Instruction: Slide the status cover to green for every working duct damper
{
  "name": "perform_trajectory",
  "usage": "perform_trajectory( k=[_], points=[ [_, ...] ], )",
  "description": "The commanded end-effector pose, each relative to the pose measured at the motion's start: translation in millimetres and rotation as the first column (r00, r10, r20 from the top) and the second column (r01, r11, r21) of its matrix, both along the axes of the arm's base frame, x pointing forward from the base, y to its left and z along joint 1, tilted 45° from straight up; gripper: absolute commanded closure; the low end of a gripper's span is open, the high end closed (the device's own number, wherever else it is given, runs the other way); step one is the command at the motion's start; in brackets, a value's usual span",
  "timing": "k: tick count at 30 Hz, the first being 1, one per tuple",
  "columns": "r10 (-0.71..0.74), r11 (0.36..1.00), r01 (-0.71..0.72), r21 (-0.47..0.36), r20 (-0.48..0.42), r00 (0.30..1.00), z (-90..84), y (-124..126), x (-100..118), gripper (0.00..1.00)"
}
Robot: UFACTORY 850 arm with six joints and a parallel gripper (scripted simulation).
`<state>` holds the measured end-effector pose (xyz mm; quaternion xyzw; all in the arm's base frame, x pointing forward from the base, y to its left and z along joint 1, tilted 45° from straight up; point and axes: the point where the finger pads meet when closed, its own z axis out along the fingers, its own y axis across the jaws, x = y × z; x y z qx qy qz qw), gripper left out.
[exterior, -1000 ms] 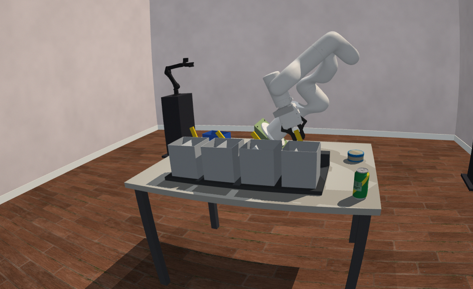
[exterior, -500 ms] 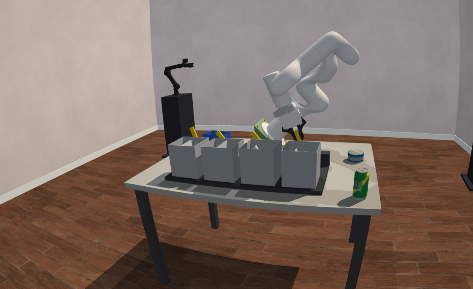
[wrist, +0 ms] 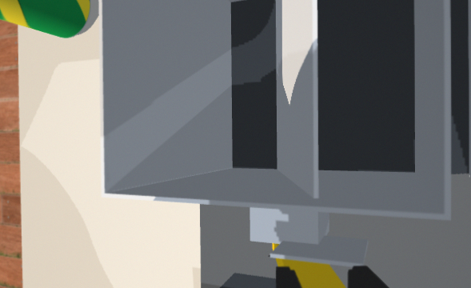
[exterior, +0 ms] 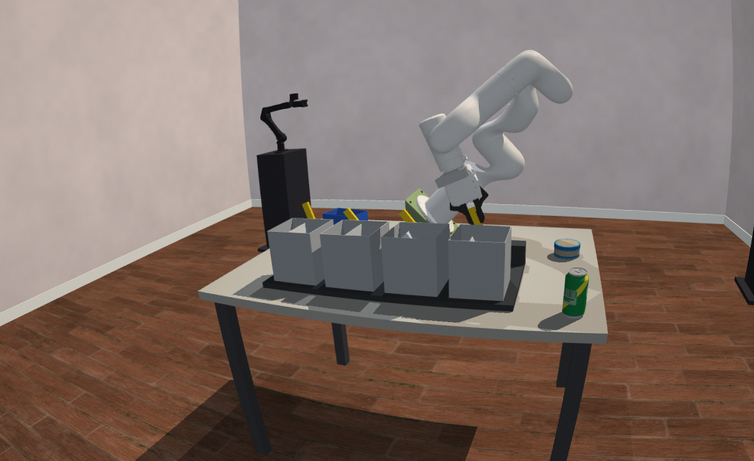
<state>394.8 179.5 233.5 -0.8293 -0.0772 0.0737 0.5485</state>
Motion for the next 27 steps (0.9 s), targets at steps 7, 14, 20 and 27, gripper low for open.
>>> perform_trajectory(
  k=[7, 14, 20, 27],
  points=[
    [-0.001, 1.000, 0.001, 0.000, 0.002, 1.000, 0.3, -0.3, 0.7, 0.81],
    [-0.001, 1.000, 0.001, 0.000, 0.002, 1.000, 0.3, -0.3, 0.7, 0.81],
    [-0.001, 1.000, 0.001, -0.002, 0.002, 1.000, 0.5, -0.2, 0.6, 0.81],
    [0.000, 1.000, 0.000, -0.015, 0.005, 1.000, 1.7, 0.4, 0.6, 0.81]
  ],
)
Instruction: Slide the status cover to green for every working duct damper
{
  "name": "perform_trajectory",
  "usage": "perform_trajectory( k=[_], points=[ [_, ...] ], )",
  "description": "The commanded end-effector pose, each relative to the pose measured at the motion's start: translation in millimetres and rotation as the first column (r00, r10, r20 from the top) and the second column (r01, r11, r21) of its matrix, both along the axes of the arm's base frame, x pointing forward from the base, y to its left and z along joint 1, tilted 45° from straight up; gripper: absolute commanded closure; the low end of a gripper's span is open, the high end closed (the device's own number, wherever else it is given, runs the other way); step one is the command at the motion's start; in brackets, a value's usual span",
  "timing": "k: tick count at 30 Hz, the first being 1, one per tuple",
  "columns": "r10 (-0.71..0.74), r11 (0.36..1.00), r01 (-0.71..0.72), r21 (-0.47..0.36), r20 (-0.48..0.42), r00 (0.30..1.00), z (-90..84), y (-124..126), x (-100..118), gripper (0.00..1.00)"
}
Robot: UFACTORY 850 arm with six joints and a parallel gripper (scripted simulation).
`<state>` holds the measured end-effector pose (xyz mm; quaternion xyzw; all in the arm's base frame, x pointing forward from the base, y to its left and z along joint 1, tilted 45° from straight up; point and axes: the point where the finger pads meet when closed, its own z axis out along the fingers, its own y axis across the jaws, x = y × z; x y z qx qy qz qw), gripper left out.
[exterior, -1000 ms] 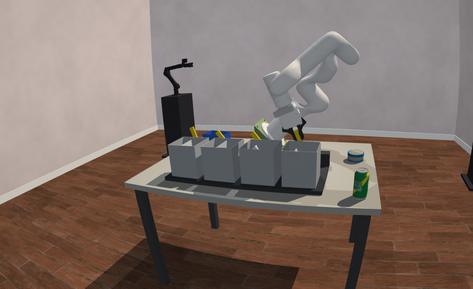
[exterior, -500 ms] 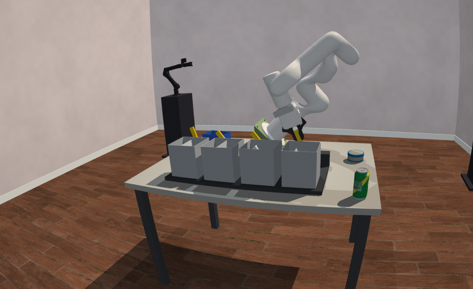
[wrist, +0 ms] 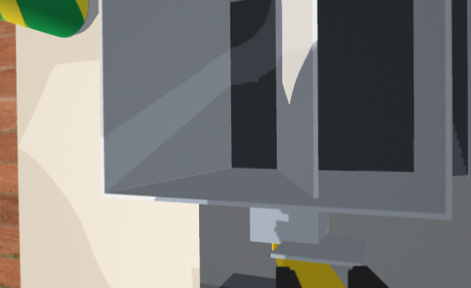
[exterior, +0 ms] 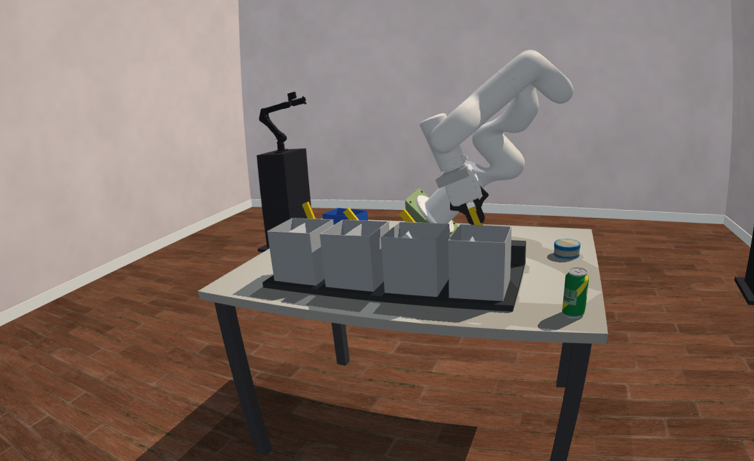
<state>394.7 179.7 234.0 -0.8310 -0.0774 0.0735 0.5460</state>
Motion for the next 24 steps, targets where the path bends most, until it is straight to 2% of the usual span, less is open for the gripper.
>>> perform_trajectory(
  k=[1, 24],
  points=[
    [0.000, 1.000, 0.000, -0.013, 0.004, 1.000, 1.6, 0, 1, 0.81],
    [0.007, 0.990, -0.003, -0.140, 0.031, 0.999, 13.2, 6, 0, 0.81]
  ],
)
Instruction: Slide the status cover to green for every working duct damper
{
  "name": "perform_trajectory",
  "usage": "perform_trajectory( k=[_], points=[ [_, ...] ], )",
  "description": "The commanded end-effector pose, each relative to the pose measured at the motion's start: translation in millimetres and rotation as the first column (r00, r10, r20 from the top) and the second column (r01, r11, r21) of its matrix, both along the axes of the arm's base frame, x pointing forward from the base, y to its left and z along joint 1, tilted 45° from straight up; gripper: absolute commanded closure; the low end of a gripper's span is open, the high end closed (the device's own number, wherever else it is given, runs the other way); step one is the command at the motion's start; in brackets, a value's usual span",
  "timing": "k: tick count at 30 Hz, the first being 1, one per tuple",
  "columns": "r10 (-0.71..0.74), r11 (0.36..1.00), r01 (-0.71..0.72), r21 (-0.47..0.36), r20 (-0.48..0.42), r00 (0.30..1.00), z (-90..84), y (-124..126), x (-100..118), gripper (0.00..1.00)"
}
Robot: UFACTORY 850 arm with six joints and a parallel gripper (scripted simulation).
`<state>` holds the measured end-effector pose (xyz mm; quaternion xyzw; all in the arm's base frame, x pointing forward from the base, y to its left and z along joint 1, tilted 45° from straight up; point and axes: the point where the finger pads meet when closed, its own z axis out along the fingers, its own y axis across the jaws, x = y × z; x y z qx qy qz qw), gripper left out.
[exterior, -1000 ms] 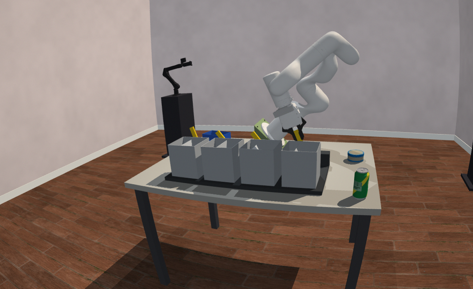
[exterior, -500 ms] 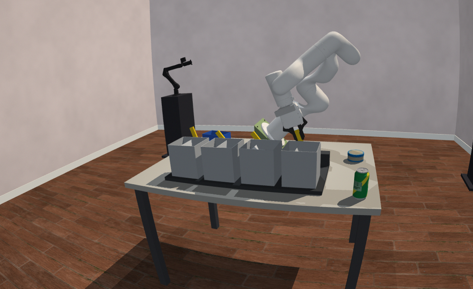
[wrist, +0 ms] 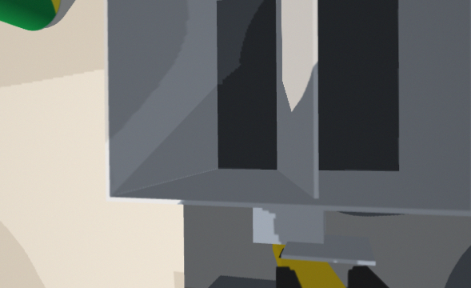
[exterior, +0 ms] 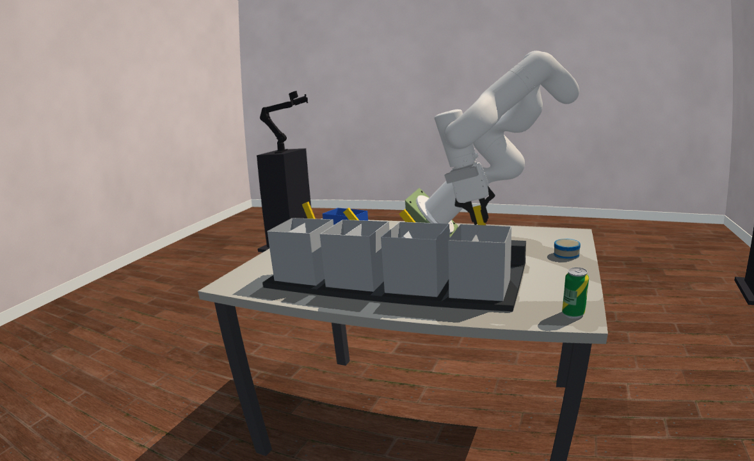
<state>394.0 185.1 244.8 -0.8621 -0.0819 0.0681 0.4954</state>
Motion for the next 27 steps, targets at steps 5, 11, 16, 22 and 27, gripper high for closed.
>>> perform_trajectory(
  k=[5, 11, 16, 22, 27],
  points=[
    [0.003, 0.998, -0.002, -0.067, 0.014, 1.000, 6.1, 3, 0, 0.81],
    [0.005, 0.993, -0.003, -0.115, 0.024, 1.000, 10.1, 6, 0, 0.81],
    [0.007, 0.990, -0.003, -0.143, 0.030, 1.000, 12.4, 8, -1, 0.81],
    [0.009, 0.985, -0.003, -0.172, 0.036, 0.999, 14.8, 10, -1, 0.81],
    [0.011, 0.981, -0.003, -0.195, 0.041, 0.999, 16.5, 11, -1, 0.81]
  ],
)
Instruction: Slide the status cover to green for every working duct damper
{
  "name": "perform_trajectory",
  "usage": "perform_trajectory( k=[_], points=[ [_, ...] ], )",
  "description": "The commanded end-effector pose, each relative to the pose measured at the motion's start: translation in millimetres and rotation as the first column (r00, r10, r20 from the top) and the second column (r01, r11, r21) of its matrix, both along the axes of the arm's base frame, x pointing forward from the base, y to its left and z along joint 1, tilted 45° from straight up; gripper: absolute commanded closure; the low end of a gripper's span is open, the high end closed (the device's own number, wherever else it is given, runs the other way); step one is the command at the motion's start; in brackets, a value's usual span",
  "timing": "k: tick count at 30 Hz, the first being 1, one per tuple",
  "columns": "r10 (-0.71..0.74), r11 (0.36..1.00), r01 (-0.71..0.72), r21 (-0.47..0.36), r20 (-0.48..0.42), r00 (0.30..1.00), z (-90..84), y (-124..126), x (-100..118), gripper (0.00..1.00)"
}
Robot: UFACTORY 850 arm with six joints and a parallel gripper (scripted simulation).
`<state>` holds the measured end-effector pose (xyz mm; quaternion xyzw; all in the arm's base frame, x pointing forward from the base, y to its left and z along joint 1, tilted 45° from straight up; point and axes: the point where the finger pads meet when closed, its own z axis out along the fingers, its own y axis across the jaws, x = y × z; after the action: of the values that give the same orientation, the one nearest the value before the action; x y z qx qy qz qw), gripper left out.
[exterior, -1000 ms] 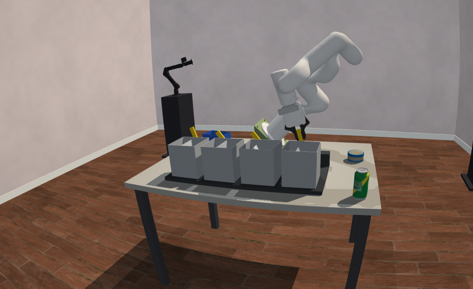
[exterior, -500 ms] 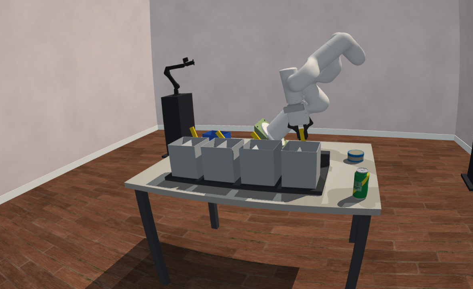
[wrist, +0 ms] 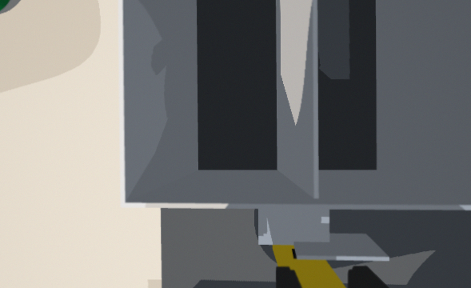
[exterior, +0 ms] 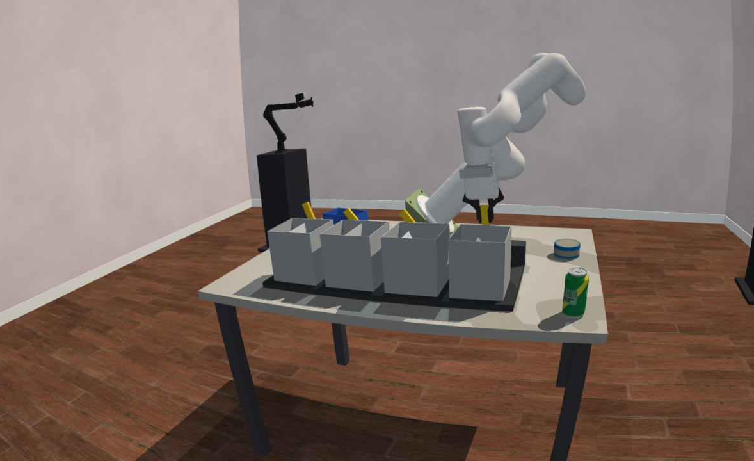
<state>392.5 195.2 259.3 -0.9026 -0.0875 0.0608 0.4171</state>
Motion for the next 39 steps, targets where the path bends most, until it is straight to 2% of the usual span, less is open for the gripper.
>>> perform_trajectory(
  k=[1, 34, 35, 37, 38, 39],
  points=[
    [0.001, 1.000, -0.001, -0.026, 0.006, 1.000, 2.3, 1.5, 0.3, 0.81],
    [0.002, 0.999, -0.001, -0.048, 0.011, 1.000, 4.0, 3.0, 0.1, 0.81],
    [0.002, 0.999, -0.001, -0.048, 0.011, 1.000, 4.0, 3.0, 0.1, 0.77],
    [0.002, 0.999, -0.001, -0.048, 0.011, 1.000, 4.0, 3.0, 0.1, 0.77],
    [0.002, 0.999, -0.001, -0.048, 0.011, 1.000, 4.0, 3.0, 0.1, 0.73],
    [0.002, 0.999, -0.001, -0.048, 0.011, 1.000, 4.0, 3.0, 0.1, 0.73]
  ],
)
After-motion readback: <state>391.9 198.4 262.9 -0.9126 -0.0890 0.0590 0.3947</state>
